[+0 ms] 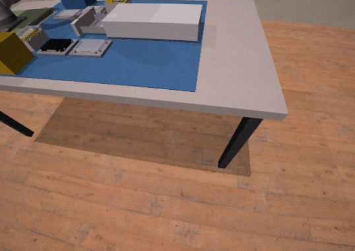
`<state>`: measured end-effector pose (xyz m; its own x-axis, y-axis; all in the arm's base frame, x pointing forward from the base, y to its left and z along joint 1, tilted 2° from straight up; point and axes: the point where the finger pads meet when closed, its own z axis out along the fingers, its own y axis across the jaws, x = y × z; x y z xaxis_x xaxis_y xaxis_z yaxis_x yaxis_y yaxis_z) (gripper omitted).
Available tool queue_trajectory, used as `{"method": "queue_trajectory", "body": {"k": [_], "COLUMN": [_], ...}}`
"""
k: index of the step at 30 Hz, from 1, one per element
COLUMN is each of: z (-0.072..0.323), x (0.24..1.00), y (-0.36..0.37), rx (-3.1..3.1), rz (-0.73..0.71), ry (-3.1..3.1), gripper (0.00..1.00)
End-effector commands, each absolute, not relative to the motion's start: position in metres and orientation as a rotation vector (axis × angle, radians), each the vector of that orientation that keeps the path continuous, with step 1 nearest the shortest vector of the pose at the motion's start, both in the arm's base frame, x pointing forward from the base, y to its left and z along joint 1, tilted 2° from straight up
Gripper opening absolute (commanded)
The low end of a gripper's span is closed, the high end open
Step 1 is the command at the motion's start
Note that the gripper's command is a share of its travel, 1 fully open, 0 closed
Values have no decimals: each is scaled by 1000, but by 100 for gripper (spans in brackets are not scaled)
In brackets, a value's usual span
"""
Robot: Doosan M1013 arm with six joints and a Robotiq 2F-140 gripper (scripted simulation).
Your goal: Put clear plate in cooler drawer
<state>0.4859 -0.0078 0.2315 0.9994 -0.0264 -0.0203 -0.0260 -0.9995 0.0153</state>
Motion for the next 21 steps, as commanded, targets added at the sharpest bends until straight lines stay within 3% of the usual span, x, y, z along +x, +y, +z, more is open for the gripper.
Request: {"method": "queue_trajectory", "body": {"k": [1,14,15,21], "z": [229,229,225,205], "x": [475,475,477,490], "y": [-9,-9,-9,-9], "rx": [3123,3123,3123,3123], "rz": [-33,-33,-33,-33], "ry": [-44,-44,-64,-64], "gripper": [0,0,87,87]}}
